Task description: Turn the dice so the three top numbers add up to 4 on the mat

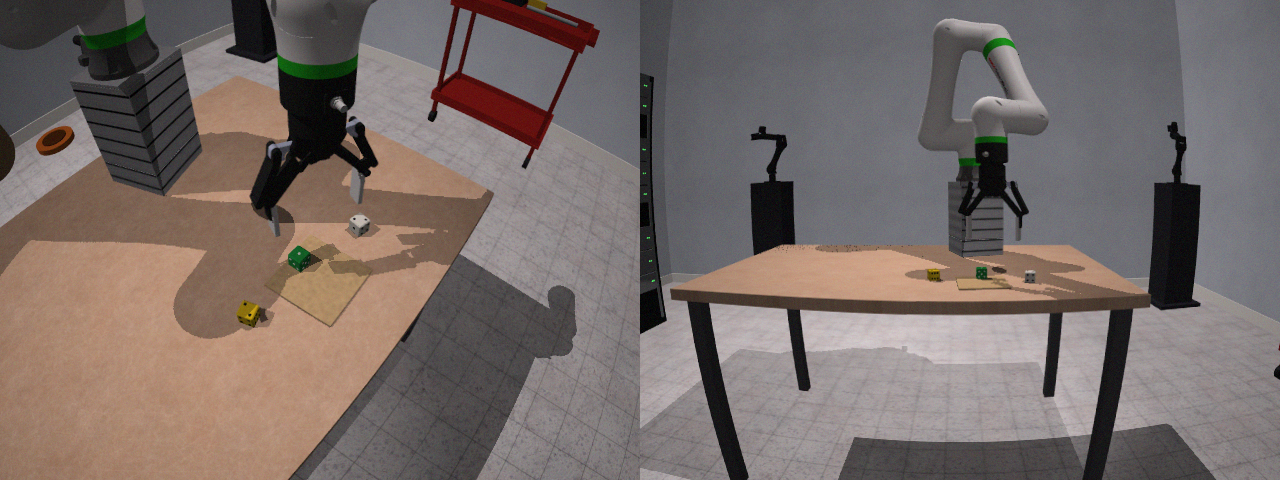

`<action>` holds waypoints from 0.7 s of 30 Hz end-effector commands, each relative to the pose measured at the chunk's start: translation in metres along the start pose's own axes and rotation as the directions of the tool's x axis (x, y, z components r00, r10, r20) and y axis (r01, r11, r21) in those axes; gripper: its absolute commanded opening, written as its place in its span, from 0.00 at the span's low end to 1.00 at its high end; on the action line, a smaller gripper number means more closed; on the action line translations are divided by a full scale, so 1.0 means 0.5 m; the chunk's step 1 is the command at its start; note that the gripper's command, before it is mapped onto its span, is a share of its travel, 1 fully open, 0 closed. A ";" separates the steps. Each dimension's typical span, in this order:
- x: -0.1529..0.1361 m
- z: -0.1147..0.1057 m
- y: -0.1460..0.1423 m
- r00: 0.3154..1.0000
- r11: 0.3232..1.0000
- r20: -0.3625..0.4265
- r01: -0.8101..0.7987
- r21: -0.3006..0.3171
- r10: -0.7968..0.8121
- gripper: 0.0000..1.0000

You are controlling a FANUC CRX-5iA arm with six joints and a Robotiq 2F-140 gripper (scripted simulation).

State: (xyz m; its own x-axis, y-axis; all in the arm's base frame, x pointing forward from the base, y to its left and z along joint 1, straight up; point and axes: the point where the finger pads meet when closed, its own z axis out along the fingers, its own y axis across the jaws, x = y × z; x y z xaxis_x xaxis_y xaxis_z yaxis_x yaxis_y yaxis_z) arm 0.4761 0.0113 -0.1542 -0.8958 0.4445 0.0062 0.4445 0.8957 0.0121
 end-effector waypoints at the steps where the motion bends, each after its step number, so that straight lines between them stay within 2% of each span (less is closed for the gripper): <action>1: 0.002 0.001 0.026 0.985 0.985 0.015 -0.172 0.016 0.172 1.00; 4: 0.002 0.002 0.029 0.982 0.982 0.015 -0.187 0.016 0.186 1.00; 6: 0.004 0.003 0.048 0.952 0.952 0.017 -0.307 0.014 0.307 1.00; 11: 0.008 0.004 0.072 0.897 0.897 0.019 -0.441 0.011 0.441 1.00; 18: 0.014 0.007 0.108 0.776 0.776 0.020 -0.630 0.007 0.630 1.00; 20: 0.014 0.007 0.108 0.776 0.776 0.020 -0.630 0.007 0.630 1.00; 21: 0.016 0.007 0.115 0.748 0.748 0.021 -0.664 0.006 0.664 1.00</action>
State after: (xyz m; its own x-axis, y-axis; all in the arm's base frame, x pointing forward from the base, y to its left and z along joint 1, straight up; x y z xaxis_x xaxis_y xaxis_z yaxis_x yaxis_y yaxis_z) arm 0.4923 0.0591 -0.1567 -0.4659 0.8847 0.0153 0.8848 0.4659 0.0058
